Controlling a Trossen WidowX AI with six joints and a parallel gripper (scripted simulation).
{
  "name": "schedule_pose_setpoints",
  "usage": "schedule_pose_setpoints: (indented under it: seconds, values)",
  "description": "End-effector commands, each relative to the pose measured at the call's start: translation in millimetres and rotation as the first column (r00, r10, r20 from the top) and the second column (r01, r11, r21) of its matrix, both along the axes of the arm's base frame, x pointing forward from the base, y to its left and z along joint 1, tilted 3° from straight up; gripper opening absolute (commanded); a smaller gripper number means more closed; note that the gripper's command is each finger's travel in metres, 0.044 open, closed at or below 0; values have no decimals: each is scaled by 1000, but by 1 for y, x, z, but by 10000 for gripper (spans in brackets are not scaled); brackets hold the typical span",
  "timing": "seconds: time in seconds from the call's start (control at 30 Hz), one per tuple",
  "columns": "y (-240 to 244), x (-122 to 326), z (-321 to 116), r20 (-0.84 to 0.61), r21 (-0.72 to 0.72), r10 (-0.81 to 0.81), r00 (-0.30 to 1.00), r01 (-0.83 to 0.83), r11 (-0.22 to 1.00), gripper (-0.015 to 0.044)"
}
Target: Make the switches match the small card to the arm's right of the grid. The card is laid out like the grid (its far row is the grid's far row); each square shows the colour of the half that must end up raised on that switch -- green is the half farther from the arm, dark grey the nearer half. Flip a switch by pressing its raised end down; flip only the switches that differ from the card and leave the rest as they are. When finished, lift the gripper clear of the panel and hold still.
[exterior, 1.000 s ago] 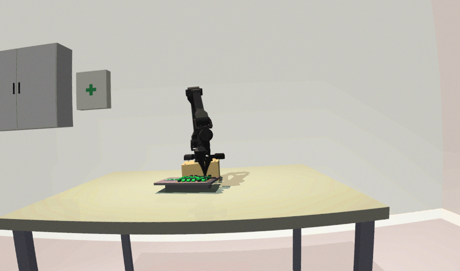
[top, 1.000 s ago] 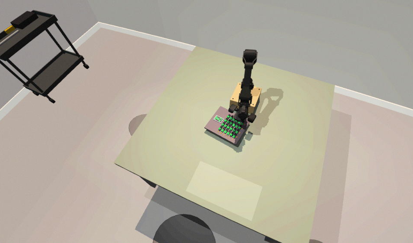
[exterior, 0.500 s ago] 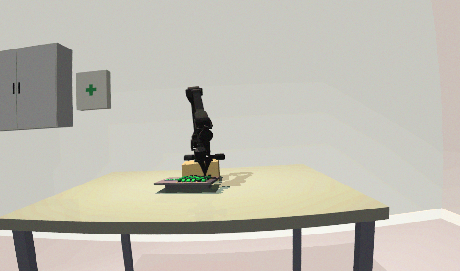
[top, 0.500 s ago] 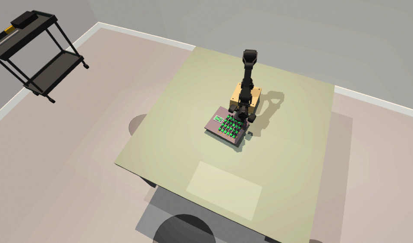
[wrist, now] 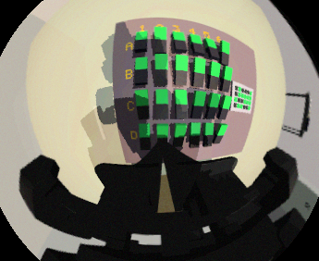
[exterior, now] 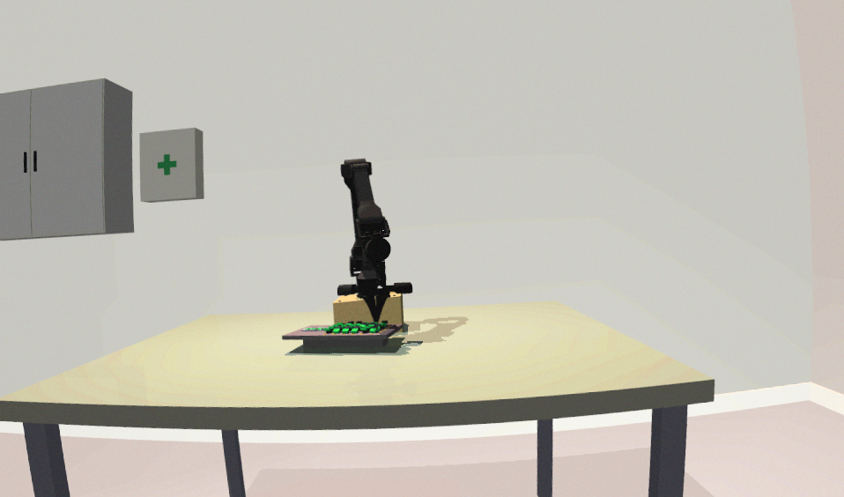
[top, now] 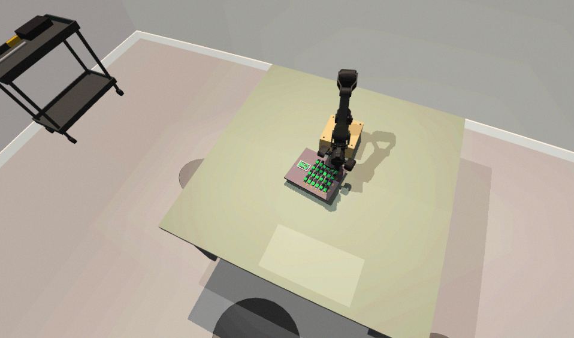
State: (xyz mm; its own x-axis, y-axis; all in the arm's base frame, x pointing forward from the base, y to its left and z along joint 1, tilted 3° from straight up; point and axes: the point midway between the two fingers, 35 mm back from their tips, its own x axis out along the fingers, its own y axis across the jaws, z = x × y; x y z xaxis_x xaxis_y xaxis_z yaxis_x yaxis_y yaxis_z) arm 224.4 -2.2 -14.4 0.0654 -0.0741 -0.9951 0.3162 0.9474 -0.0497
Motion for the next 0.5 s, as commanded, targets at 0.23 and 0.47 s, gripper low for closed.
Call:
schedule_pose_setpoints:
  seconds: [0.23,0.47]
  values:
    - [4,-2,65,-25,5,3,1000,-3,1000,0]
    - [-20,27,73,-23,3,3,1000,-3,1000,0]
